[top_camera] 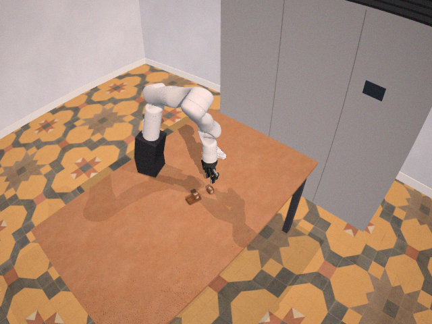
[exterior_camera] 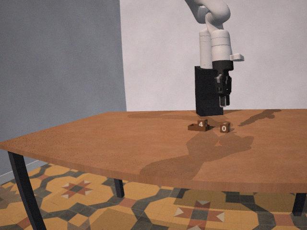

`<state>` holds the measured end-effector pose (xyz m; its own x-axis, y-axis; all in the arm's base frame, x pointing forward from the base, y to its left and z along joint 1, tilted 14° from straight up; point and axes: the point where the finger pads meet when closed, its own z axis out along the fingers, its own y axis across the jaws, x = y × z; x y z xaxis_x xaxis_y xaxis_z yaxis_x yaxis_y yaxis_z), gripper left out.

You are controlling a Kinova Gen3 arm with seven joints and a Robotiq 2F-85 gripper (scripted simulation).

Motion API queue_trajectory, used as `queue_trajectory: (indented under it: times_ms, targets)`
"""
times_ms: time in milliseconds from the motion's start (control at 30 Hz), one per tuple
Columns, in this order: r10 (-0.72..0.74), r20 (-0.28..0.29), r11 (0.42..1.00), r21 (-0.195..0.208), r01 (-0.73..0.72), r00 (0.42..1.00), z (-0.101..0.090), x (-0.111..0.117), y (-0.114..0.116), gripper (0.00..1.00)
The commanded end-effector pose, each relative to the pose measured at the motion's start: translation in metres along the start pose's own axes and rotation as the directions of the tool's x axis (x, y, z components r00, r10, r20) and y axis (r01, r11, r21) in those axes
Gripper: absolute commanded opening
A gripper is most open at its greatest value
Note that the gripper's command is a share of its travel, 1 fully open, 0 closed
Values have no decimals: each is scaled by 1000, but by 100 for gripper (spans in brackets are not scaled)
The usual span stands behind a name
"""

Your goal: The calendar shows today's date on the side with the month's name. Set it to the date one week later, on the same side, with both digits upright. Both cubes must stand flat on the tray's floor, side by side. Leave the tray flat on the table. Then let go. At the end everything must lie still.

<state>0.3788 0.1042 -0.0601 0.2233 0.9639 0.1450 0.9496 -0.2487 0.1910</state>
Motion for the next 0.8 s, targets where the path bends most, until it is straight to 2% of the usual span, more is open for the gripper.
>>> queue_trajectory:
  times_ms: [0, 367, 767]
  targets:
    - [0, 0, 1000, -1, 0, 1000, 0, 0, 0, 46]
    - [0, 0, 1000, -1, 0, 1000, 3, 0, 0, 46]
    - [0, 0, 1000, -1, 0, 1000, 16, 0, 0, 46]
